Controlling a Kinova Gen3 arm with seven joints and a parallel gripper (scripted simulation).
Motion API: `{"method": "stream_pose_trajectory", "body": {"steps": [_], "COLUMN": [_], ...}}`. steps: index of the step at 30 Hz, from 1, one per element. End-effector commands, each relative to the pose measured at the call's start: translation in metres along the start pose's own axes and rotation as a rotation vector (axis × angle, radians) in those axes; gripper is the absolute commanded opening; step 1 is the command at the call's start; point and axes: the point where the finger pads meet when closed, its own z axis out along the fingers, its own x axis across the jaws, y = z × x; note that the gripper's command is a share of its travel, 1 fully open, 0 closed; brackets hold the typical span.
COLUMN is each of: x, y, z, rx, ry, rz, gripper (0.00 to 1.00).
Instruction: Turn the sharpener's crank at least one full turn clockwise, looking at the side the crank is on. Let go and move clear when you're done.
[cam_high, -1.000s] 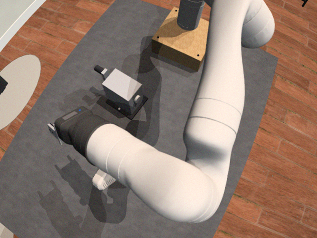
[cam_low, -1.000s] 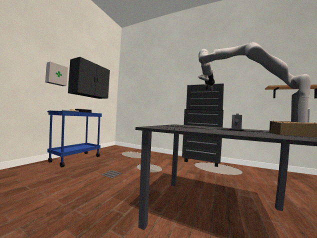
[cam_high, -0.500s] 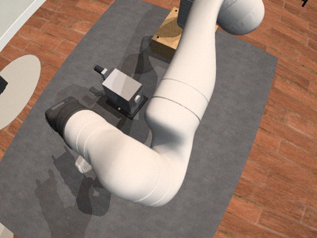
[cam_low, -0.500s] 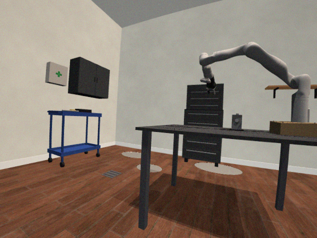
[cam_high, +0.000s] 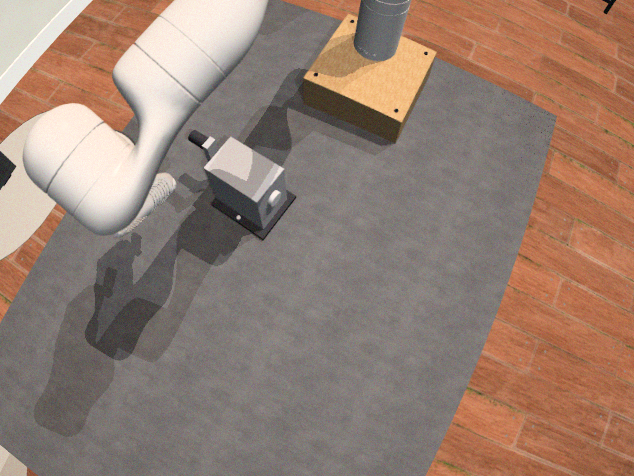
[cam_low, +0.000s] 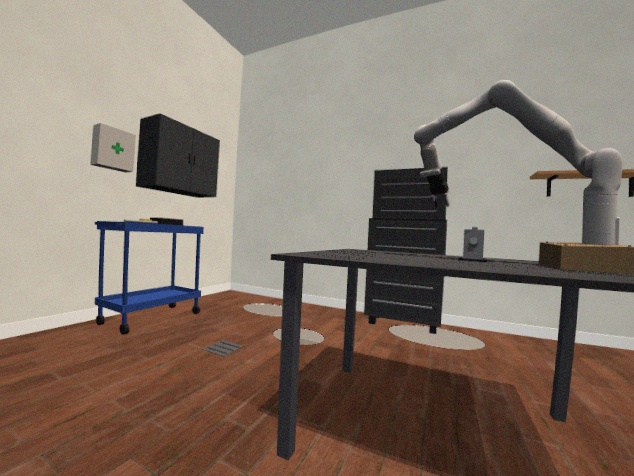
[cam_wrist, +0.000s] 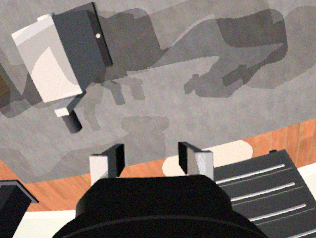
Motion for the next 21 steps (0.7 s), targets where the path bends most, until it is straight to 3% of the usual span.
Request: {"method": "stream_pose_trajectory", "body": {"steps": [1, 6, 12, 15, 21], "x": [-0.010, -0.043, -0.079, -0.095, -0.111], "y": [0.026, 0.029, 0.029, 0.029, 0.028], "z": [0.016, 0.045, 0.064, 0.069, 0.073], "rx": [0.093, 0.268, 0.433, 0.491, 0.544], "ry": [-0.003, -0.001, 0.049, 0.081, 0.120], "rz": [-0.007, -0.085, -0.141, -0.158, -0.172], "gripper": [1.00, 1.00, 1.00, 1.00, 1.00]}}
